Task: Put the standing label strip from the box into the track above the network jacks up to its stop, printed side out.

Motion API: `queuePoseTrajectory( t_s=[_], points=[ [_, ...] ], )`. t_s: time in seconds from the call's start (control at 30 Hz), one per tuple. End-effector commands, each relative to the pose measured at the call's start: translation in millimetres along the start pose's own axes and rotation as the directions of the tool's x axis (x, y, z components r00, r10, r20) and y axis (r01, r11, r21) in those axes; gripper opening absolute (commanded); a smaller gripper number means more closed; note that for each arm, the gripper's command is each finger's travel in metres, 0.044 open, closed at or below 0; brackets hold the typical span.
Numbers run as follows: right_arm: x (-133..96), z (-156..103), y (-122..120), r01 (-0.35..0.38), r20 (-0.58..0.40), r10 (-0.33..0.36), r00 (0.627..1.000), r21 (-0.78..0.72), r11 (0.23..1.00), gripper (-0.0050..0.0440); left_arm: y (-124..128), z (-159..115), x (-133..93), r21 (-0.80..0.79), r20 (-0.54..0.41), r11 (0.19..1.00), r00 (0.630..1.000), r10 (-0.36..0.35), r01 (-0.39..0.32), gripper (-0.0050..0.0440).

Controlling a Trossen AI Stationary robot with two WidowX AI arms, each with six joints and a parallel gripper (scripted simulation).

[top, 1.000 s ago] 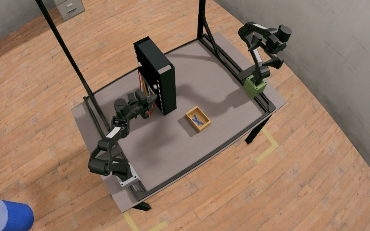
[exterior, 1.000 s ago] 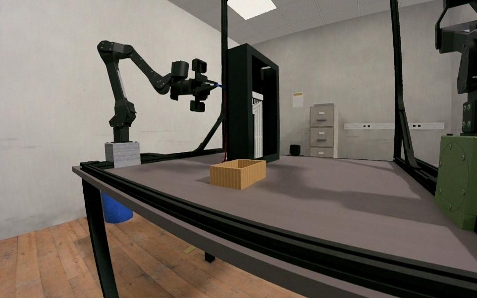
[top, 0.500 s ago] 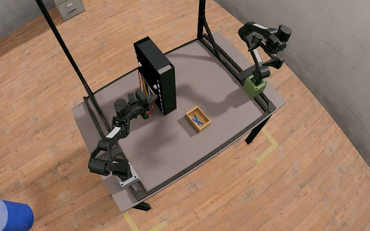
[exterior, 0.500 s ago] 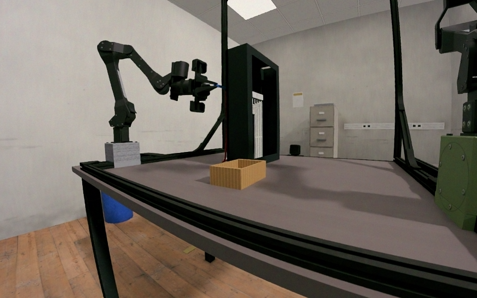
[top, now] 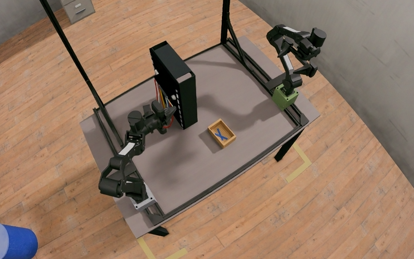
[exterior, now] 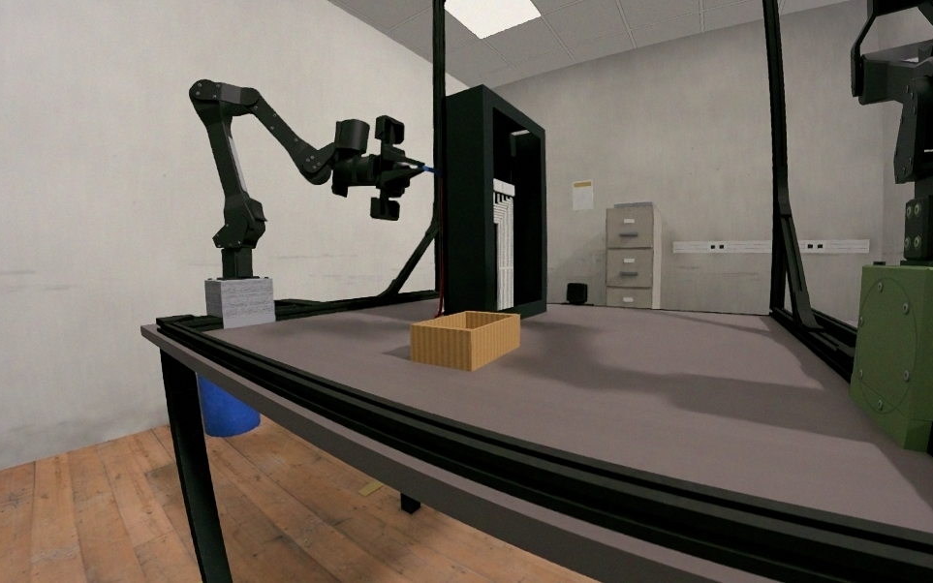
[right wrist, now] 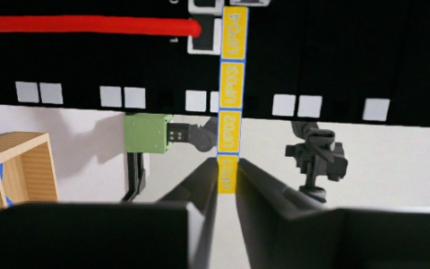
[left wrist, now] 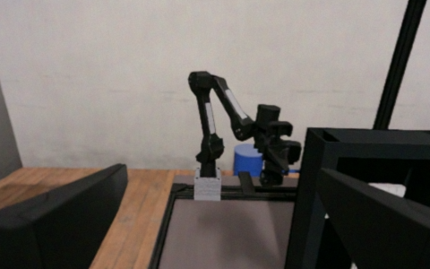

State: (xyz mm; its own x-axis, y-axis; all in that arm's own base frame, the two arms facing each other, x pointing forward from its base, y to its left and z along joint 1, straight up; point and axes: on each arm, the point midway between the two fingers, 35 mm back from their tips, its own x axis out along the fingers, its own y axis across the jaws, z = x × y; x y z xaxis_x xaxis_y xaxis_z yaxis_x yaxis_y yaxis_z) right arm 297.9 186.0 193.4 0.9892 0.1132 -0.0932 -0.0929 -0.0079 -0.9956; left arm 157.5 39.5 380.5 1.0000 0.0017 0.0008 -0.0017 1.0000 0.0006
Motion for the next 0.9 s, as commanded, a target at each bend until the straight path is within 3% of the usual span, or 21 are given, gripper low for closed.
queuePoseTrajectory(
  t_s=[0.0,0.87],
  points=[
    [-0.7,-1.1,-9.1,0.018,0.001,-0.018,1.000,0.016,1.000,-0.0050,0.0,3.1,-0.1,0.005,0.000,1.000,1.000,-0.002,0.002,0.0440],
    [0.0,-0.3,-14.8,0.018,0.001,-0.018,1.000,0.016,1.000,-0.0050,0.0,3.1,-0.1,0.005,0.000,1.000,1.000,-0.002,0.002,0.0440]
  ],
)
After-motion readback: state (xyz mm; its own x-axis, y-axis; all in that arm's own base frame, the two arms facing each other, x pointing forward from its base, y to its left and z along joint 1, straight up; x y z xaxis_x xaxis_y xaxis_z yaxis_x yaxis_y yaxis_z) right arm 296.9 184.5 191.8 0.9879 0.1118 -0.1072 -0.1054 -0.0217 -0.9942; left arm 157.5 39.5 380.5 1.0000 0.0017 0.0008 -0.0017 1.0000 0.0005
